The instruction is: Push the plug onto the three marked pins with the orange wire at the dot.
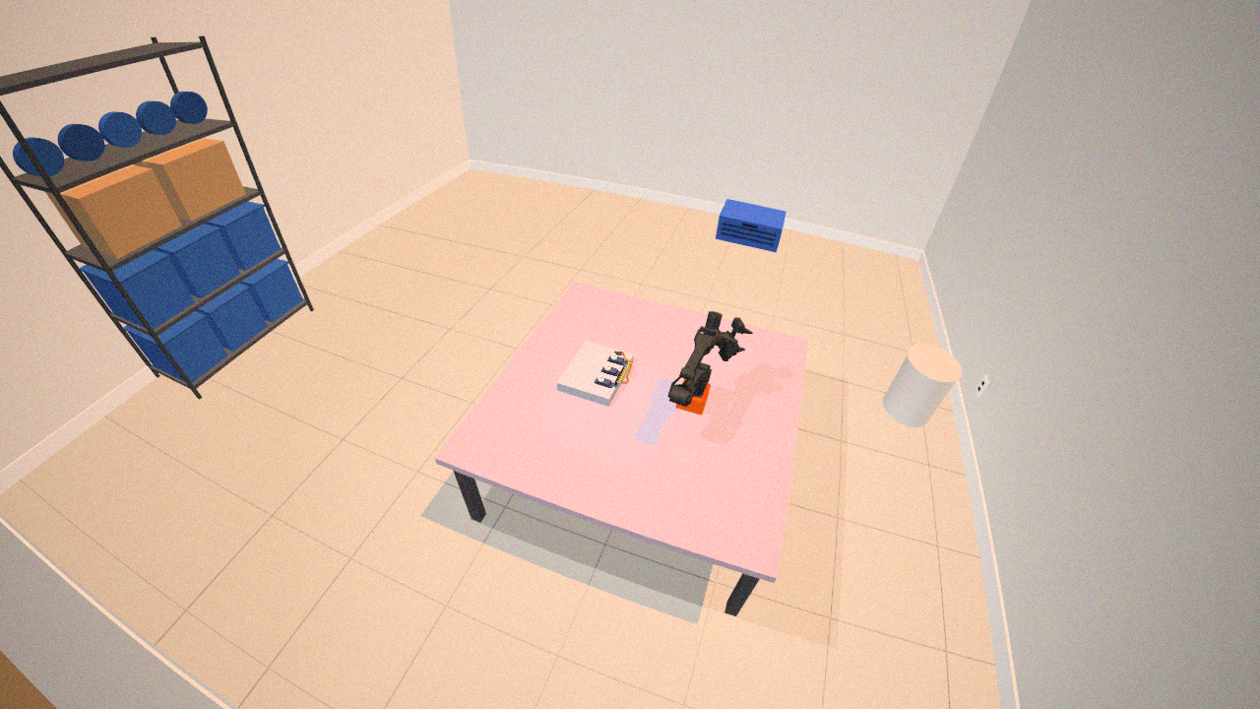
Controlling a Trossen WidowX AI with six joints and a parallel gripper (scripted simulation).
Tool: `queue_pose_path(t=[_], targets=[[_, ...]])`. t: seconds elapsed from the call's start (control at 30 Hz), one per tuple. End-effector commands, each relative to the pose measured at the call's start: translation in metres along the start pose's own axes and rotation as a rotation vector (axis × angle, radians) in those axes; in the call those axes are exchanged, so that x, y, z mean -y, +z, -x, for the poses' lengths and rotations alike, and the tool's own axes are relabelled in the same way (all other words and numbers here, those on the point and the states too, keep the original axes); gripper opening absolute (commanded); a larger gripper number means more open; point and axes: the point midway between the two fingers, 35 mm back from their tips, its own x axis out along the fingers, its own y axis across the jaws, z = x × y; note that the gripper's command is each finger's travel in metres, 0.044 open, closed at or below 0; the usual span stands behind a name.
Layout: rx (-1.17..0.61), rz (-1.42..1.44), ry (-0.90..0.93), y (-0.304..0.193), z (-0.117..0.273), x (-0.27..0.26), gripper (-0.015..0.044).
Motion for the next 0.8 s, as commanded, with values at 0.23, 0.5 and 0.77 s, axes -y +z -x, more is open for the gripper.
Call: queue_pose_path(t=[0.23,0.5,0.77], targets=[[-0.078,0.059,0.002,-0.016,0.003,-0.003,0.0190],[-0.278,0.207,0.025,-0.056,0.015,-0.009,0.0115],[-0.485,0.364,0.072,-0.096,0.035,-0.013,0.0115]])
